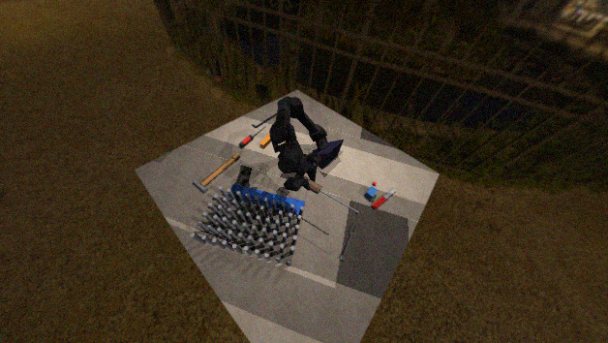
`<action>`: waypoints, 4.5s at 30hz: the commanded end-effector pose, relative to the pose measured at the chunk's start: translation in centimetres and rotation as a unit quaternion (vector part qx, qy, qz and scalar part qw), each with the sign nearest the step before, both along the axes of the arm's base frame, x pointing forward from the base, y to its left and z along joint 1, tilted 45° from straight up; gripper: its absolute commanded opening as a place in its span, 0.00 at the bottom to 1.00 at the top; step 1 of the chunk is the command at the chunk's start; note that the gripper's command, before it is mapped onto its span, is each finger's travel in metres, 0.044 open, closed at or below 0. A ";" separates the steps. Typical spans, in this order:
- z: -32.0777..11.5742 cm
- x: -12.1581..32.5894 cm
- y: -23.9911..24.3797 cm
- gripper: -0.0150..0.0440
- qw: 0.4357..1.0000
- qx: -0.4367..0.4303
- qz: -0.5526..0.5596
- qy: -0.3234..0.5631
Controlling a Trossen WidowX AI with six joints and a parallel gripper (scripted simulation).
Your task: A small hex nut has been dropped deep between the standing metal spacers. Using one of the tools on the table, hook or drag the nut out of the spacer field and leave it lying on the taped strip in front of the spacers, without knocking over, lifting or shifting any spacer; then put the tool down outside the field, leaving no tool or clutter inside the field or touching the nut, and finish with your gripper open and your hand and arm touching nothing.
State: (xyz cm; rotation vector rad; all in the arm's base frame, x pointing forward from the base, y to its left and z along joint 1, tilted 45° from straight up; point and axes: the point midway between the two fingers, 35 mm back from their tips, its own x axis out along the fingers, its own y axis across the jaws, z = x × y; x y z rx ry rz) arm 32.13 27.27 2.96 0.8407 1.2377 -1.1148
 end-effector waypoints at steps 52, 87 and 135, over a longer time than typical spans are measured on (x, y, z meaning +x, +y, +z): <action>17.9 -1.1 -22.0 0.25 0.839 0.060 -0.398 -0.366; 8.9 0.1 -32.9 0.25 0.817 0.064 -0.421 -0.388; 7.0 1.8 -33.4 0.25 0.815 0.064 -0.420 -0.393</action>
